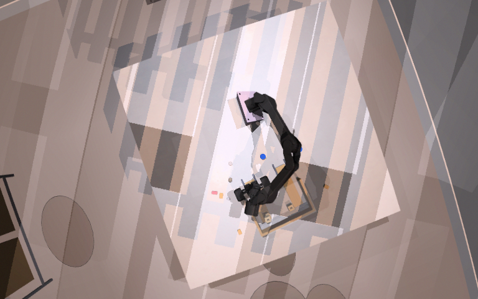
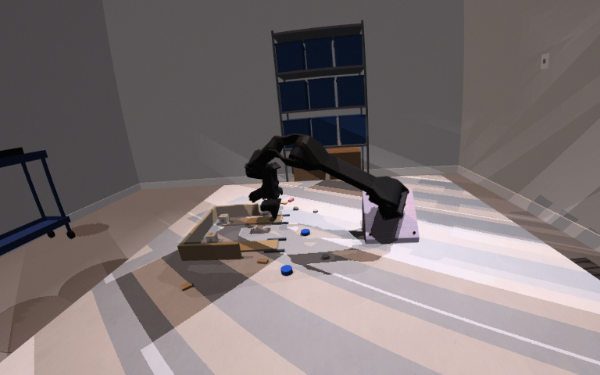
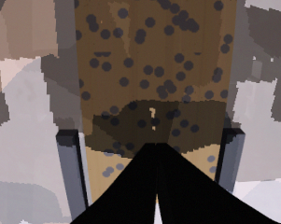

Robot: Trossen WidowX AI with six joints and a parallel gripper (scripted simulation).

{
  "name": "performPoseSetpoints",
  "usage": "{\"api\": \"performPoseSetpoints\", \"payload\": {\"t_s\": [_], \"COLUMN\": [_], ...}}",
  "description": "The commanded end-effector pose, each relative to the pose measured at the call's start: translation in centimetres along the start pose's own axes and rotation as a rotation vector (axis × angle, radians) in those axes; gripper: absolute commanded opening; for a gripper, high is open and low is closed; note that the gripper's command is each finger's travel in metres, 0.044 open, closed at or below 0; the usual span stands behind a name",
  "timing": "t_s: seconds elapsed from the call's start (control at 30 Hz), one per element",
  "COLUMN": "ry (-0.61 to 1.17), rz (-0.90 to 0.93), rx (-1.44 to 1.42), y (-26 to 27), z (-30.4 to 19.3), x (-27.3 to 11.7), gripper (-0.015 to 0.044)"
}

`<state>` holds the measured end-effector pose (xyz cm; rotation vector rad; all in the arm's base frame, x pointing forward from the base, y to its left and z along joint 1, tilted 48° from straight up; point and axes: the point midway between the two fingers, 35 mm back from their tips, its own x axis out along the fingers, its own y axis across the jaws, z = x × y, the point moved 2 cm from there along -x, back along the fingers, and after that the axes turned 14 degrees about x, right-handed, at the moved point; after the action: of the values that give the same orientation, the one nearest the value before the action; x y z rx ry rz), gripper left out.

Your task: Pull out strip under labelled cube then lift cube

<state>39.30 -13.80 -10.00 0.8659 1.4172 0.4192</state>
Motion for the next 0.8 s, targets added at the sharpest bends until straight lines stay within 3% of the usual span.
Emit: {"api": "performPoseSetpoints", "payload": {"t_s": [0.0, 0.77], "ry": [0.001, 0.001], "rz": [0.003, 0.003], "rx": [0.002, 0.002], "y": [0.08, 0.05], "z": [0.01, 0.07], "x": [0.24, 0.47], "gripper": [0.0, 0.0]}}
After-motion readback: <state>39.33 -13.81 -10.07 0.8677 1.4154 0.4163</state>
